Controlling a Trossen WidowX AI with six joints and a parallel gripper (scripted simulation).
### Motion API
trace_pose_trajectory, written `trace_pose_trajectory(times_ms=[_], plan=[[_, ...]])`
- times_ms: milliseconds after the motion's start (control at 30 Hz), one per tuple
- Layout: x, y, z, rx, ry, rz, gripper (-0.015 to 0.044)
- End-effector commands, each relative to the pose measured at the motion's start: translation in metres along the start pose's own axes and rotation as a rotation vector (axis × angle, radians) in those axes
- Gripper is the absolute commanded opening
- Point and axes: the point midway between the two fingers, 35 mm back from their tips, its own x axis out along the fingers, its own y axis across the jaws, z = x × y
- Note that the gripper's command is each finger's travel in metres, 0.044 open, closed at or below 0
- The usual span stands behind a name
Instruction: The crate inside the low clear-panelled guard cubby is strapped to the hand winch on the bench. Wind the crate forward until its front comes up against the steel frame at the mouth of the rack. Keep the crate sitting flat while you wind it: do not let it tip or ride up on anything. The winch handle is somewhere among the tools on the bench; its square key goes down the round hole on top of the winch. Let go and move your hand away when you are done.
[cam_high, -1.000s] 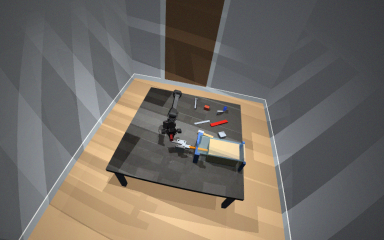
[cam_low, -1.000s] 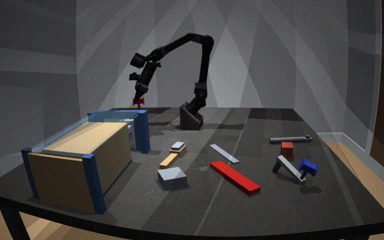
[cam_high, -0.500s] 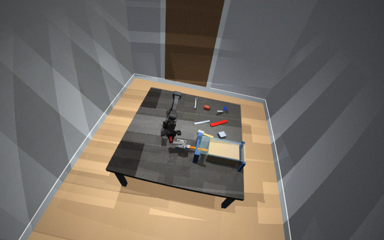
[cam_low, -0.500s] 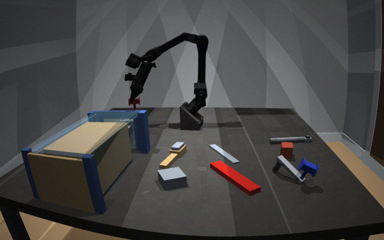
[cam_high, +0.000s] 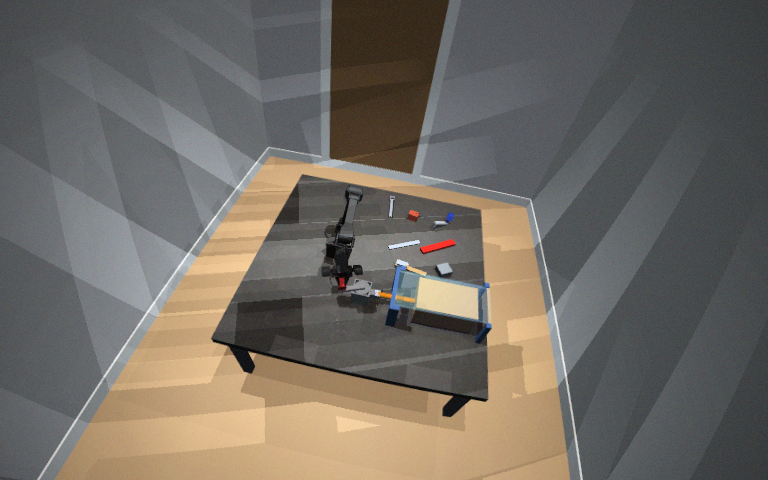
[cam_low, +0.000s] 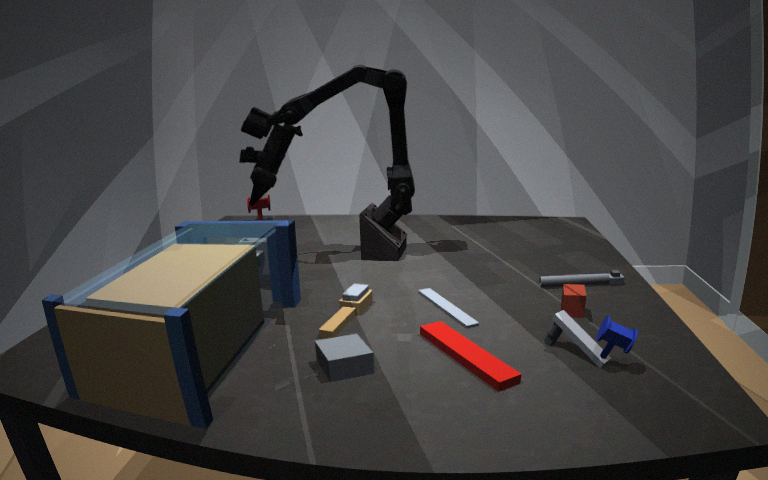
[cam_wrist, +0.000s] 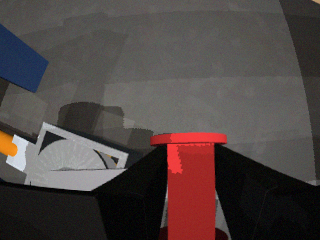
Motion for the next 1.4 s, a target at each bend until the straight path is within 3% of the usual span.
trace_pose_trajectory(times_ms=[0,1367], plan=[[0.015,0.004,-0.001,-0.003,0.03,0.008,0.0],[0.033,0.024,0.036,-0.005,0.027,0.01,0.0]])
